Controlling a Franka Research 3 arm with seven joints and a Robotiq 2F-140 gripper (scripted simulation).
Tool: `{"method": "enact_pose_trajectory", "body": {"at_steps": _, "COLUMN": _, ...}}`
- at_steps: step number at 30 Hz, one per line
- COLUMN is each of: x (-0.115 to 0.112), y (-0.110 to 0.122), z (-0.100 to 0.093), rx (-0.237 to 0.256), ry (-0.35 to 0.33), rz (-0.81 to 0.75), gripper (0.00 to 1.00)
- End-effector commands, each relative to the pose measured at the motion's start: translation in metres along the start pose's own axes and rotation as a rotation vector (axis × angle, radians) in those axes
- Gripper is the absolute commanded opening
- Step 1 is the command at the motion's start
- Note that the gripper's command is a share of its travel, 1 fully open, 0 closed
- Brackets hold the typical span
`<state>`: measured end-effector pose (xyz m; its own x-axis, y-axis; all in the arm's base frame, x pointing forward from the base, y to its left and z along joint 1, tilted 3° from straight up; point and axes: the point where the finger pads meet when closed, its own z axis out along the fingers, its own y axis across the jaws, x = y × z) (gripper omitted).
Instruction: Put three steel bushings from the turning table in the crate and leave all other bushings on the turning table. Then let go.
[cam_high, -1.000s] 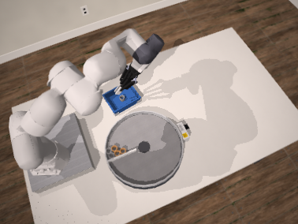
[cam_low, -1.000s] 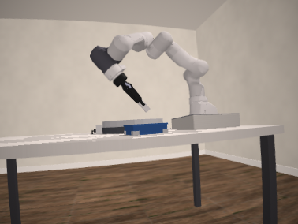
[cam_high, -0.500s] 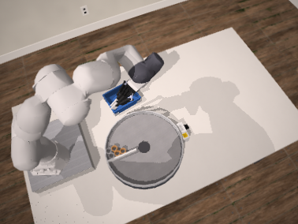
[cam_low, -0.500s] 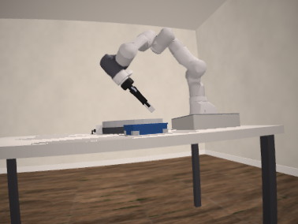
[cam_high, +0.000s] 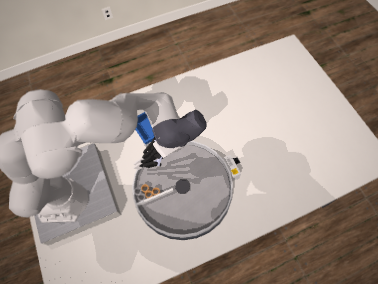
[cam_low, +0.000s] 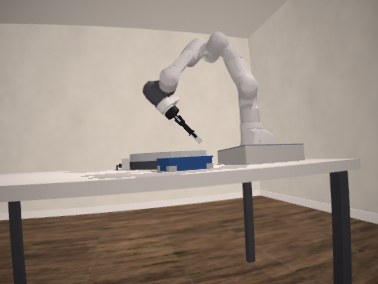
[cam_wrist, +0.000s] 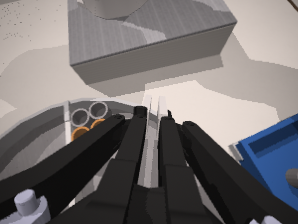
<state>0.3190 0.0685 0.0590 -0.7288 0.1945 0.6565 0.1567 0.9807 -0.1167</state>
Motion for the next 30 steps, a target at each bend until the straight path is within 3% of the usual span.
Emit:
{"method": "enact_pose_trajectory", "body": {"at_steps": 1, "x": 0.0, "y": -0.031, "z": 0.006, "rx": -0.037, "ry": -0.015, "rz": -0.037, "gripper": 0.06}}
{"method": "enact_pose_trajectory", "body": {"at_steps": 4, "x": 0.002, "y": -0.057, "z": 0.01, "rx": -0.056, "ry": -0.014, "rz": -0.015, "gripper": 0.06}}
{"method": "enact_pose_trajectory", "body": {"at_steps": 11, "x": 0.005, "y": -0.077, "z": 0.014, "rx": -0.071, "ry": -0.013, "rz": 0.002, "gripper": 0.06}}
{"method": "enact_pose_trajectory", "body": {"at_steps": 30, "x": 0.005, "y": -0.079, "z": 0.015, "rx": -0.073, "ry": -0.013, "rz": 0.004, "gripper": 0.06}}
